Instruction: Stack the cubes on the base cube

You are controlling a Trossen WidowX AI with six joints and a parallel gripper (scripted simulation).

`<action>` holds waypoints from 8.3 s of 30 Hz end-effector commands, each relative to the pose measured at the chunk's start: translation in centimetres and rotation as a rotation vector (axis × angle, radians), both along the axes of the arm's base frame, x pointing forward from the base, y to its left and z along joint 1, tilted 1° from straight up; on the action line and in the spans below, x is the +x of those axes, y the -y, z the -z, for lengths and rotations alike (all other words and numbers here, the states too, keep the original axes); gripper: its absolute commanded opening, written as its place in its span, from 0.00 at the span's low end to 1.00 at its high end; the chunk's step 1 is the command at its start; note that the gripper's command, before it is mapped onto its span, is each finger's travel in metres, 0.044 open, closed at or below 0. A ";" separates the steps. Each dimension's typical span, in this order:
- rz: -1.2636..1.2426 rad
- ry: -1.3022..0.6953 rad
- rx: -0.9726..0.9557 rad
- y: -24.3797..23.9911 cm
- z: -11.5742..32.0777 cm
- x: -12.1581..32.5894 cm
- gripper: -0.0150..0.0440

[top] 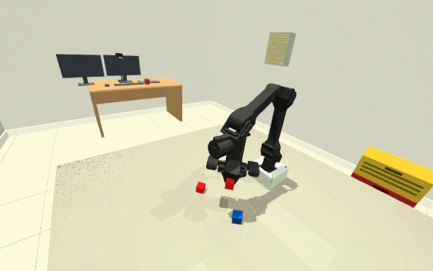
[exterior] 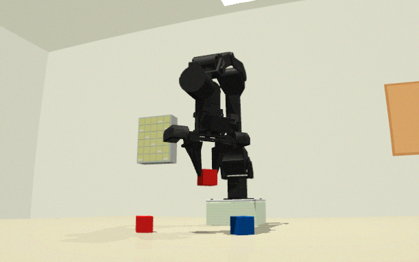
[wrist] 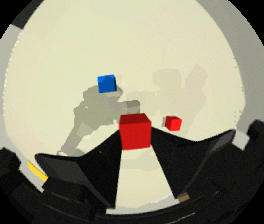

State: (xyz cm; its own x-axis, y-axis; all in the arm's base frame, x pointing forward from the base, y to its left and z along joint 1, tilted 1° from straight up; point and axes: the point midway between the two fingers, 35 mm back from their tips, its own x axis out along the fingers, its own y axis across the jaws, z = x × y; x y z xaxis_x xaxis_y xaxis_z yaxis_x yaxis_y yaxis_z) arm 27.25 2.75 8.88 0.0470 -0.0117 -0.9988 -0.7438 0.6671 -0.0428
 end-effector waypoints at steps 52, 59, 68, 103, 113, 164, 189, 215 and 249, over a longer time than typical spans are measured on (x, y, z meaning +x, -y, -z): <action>0.816 -0.007 0.043 -8.1 5.3 -0.4 0.43; 0.818 -0.007 0.043 -8.1 6.1 -0.5 0.43; 0.818 -0.007 0.043 -8.1 6.1 -0.5 0.43; 0.810 -0.007 0.043 -8.1 6.3 -0.5 0.60; 0.813 -0.003 0.042 -8.1 4.8 -0.5 0.60; 1.631 0.022 0.061 10.2 -1.0 5.8 0.70; 1.699 0.024 0.067 12.0 6.3 6.2 0.70; 1.699 0.024 0.067 12.1 9.6 6.3 0.70; 1.699 0.024 0.067 12.1 2.9 6.5 0.43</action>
State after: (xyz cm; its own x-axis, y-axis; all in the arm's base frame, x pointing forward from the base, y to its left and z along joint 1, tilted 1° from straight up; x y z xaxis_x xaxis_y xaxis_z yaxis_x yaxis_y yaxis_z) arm 33.58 -9.39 4.50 0.0249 -0.0236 -0.9994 0.7565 0.6540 0.0034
